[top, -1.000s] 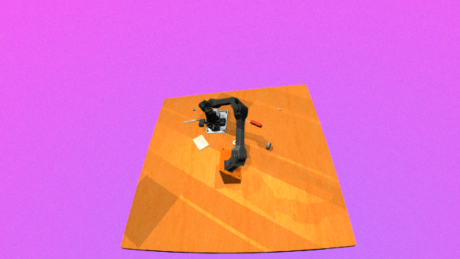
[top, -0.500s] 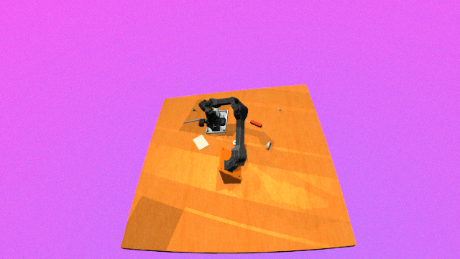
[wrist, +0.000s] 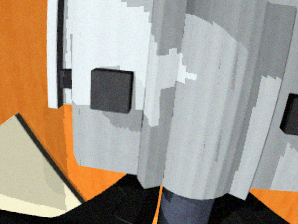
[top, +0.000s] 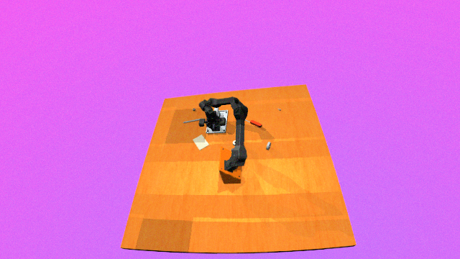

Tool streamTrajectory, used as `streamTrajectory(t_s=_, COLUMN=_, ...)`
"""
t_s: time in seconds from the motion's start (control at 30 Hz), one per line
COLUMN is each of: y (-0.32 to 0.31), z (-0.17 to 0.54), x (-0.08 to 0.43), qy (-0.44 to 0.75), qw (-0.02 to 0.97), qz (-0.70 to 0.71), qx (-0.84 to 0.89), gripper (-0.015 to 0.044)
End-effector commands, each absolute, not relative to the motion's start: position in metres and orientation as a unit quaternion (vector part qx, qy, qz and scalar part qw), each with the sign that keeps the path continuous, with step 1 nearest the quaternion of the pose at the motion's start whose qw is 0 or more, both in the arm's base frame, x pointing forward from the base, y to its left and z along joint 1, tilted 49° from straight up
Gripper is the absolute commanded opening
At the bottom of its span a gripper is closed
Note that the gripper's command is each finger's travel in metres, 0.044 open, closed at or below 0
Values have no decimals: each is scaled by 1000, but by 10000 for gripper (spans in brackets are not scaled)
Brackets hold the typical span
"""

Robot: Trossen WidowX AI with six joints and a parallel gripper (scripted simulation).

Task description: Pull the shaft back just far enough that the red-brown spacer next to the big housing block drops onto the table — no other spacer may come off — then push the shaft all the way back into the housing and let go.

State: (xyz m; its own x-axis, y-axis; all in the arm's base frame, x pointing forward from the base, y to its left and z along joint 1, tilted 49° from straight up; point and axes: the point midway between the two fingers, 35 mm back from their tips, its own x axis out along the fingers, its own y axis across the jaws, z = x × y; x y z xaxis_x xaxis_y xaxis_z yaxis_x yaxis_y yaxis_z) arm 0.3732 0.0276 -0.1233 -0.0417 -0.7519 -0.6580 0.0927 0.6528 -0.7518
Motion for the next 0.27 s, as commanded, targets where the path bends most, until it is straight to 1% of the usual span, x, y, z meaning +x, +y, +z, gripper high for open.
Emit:
streamTrajectory(t_s=0.0, y=28, z=-123, x=373, qy=642, qw=643, qz=-328, qx=-257, gripper=157)
streamTrajectory(t_s=0.23, y=30, z=-122, x=373, qy=642, qw=643, qz=-328, qx=-257, gripper=341)
